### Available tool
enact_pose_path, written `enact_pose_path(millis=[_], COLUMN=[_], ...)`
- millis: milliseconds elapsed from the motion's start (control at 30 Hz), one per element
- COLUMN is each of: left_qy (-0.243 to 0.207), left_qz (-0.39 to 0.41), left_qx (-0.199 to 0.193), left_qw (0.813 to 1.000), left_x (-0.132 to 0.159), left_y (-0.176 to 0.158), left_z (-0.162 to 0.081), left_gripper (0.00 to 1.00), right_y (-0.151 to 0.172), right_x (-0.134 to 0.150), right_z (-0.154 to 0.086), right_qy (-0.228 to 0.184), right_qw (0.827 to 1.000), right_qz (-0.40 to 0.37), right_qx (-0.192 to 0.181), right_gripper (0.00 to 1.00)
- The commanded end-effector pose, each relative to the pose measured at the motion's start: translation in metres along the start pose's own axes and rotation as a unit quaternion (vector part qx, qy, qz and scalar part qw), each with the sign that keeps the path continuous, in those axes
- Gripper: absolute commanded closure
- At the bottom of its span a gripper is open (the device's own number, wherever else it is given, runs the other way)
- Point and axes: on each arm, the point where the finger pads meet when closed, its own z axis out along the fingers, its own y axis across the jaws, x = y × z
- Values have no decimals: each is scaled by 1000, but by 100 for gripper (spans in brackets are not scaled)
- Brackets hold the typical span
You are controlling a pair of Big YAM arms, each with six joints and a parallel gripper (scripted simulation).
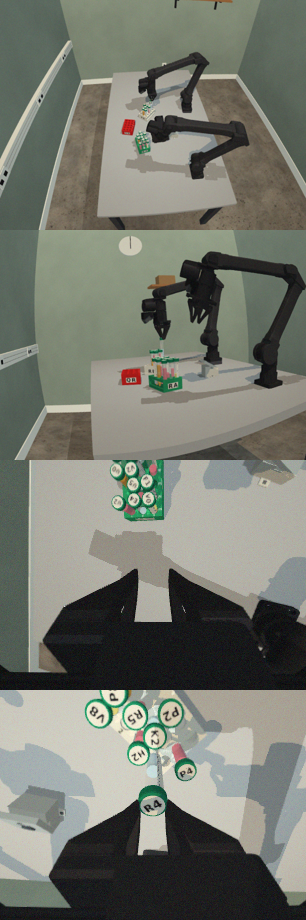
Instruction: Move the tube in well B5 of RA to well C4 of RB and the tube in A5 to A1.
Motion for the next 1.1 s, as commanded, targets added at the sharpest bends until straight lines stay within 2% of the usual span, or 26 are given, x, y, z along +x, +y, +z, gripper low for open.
enact_pose_path(millis=[0,400,467,633,667,767,933,1067], left_qy=[-7,-7,-7,-7,-7,-7,-7,-7], left_qz=[6,6,6,6,6,6,6,6], left_qx=[-16,-16,-16,-16,-16,-16,-16,-16], left_qw=[1000,1000,1000,1000,1000,1000,1000,1000], left_x=[-9,-9,-9,-9,-9,-9,-9,-9], left_y=[9,9,9,9,9,9,9,9], left_z=[-12,-12,-12,-12,-12,-12,-12,-12], left_gripper=[70,70,70,70,70,70,70,70], right_y=[7,9,10,13,16,17,23,27], right_x=[-17,-13,7,12,-7,16,18,27], right_z=[-36,-44,-21,-20,-43,-21,-25,-19], right_qy=[-39,-39,-10,-9,-42,-10,-16,-8], right_qw=[999,999,1000,1000,999,1000,1000,1000], right_qz=[-3,-2,-2,-2,-2,-2,-2,-2], right_qx=[-4,-4,-1,-1,-5,-1,-2,-1], right_gripper=[100,100,100,100,100,100,100,100])
